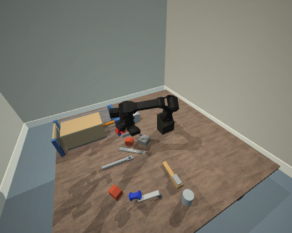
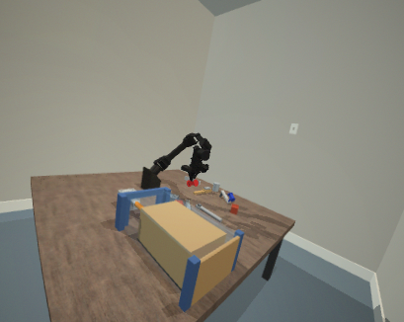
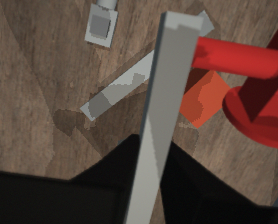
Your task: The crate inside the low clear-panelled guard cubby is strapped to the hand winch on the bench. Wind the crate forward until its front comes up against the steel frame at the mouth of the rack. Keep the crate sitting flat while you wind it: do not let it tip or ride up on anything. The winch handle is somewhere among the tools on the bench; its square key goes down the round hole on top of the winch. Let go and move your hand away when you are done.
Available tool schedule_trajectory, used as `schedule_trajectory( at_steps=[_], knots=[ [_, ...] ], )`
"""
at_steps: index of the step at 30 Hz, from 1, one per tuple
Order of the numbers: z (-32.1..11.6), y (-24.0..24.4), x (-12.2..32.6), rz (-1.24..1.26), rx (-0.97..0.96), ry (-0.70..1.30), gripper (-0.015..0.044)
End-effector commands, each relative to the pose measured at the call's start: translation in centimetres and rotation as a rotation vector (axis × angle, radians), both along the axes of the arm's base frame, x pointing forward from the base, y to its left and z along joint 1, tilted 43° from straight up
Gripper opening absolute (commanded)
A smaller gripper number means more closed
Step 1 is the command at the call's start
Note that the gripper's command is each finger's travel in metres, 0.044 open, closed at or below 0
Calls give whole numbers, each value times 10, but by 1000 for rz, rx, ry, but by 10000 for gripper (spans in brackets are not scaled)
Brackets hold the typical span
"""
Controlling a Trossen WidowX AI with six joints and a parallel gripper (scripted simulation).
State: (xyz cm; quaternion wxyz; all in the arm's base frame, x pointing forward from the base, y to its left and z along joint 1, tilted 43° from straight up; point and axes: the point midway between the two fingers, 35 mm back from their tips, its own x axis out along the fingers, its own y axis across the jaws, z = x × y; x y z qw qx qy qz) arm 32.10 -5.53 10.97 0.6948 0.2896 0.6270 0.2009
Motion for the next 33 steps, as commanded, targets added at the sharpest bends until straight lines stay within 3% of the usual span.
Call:
schedule_trajectory(
  at_steps=[1,12,33],
  knots=[
    [-14,-11,-15,41,-4,-32,0],
    [-47,-29,-60,157,8,-133,0],
    [-44,-28,-56,104,-251,-101,0]
  ],
)
